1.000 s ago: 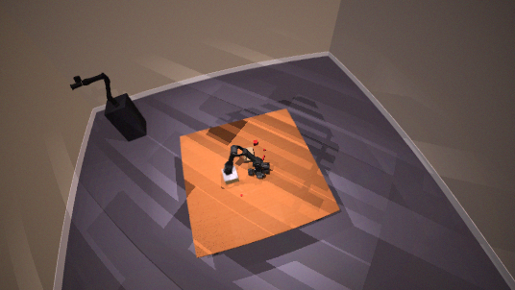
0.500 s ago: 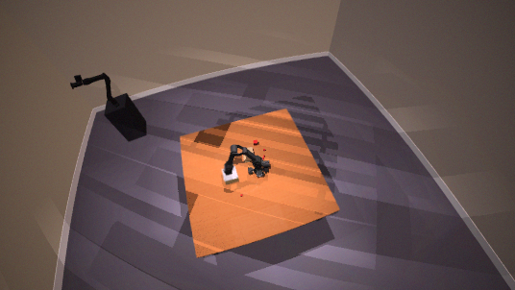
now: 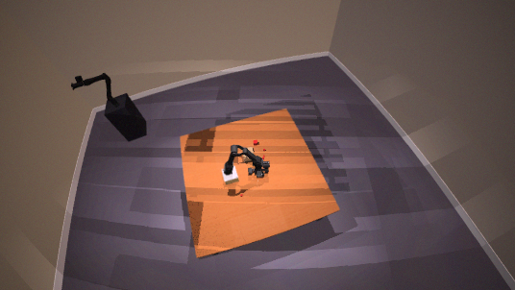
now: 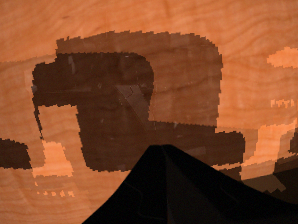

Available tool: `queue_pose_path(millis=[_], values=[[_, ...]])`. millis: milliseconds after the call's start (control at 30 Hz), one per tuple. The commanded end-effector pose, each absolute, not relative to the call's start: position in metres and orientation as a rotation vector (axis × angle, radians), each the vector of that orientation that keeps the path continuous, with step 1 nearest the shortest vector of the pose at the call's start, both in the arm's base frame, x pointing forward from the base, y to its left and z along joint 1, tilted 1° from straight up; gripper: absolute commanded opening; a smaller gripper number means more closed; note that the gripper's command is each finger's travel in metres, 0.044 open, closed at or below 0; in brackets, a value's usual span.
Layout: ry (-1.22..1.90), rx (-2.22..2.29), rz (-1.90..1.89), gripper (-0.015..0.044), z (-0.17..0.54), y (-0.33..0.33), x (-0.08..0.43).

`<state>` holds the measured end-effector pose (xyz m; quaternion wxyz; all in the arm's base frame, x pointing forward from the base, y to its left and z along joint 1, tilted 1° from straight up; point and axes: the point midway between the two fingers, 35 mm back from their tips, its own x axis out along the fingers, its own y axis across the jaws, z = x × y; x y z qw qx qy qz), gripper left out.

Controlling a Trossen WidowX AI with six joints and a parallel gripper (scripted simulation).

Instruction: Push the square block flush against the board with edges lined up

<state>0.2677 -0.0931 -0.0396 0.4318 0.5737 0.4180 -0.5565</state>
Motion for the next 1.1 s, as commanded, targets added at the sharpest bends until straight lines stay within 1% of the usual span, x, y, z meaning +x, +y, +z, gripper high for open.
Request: queue_pose_path(millis=[0,667,733,833,1067], values=[[1.048,1.431,-1.381,0.0000,-0.039,-0.100,0.266],[1.046,1.428,-1.383,0.0000,-0.040,-0.131,0.256],[1.041,1.428,-1.388,0.0000,-0.028,-0.127,0.258],[1.046,1.429,-1.383,0.0000,0.013,-0.127,0.256],[1.032,1.426,-1.378,0.0000,0.011,-0.129,0.259]])
